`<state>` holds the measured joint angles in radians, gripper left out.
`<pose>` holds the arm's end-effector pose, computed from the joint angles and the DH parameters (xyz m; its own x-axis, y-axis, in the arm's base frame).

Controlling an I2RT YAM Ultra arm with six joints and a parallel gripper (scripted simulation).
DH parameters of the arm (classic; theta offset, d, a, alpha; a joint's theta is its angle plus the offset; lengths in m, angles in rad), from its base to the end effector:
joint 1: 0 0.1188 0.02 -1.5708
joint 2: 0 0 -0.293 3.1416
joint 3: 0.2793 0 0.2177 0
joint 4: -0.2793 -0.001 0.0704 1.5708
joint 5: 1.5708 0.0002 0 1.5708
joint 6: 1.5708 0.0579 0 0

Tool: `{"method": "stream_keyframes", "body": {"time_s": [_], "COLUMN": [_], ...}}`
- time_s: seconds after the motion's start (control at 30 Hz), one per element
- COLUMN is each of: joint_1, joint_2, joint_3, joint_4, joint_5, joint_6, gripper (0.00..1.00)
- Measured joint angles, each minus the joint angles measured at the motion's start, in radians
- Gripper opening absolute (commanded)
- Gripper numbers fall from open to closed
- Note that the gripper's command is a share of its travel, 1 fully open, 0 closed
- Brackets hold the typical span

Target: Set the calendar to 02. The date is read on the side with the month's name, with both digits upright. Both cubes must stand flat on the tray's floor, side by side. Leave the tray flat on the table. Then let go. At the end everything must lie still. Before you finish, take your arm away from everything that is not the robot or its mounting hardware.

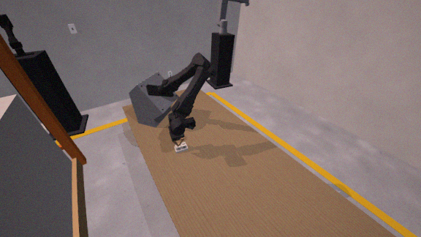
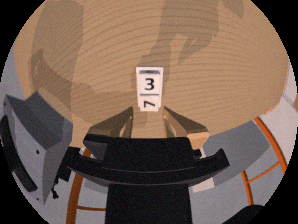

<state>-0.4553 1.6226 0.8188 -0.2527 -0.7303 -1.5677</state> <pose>0.2683 -0.0872 0.2034 -0.0353 -0.8122 -0.5823 -0.7818 0.3854 -0.4901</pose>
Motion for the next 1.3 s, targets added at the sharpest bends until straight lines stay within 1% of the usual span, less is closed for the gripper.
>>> {"method": "stream_keyframes", "body": {"time_s": [0.5, 1.3], "joint_1": [0.018, 0.018], "joint_2": [0.024, 0.024], "joint_3": [-0.002, -0.002], "joint_4": [0.056, 0.058], "joint_5": [0.009, 0.010], "joint_6": [0.031, 0.032], "gripper": [0.45, 0.45]}}
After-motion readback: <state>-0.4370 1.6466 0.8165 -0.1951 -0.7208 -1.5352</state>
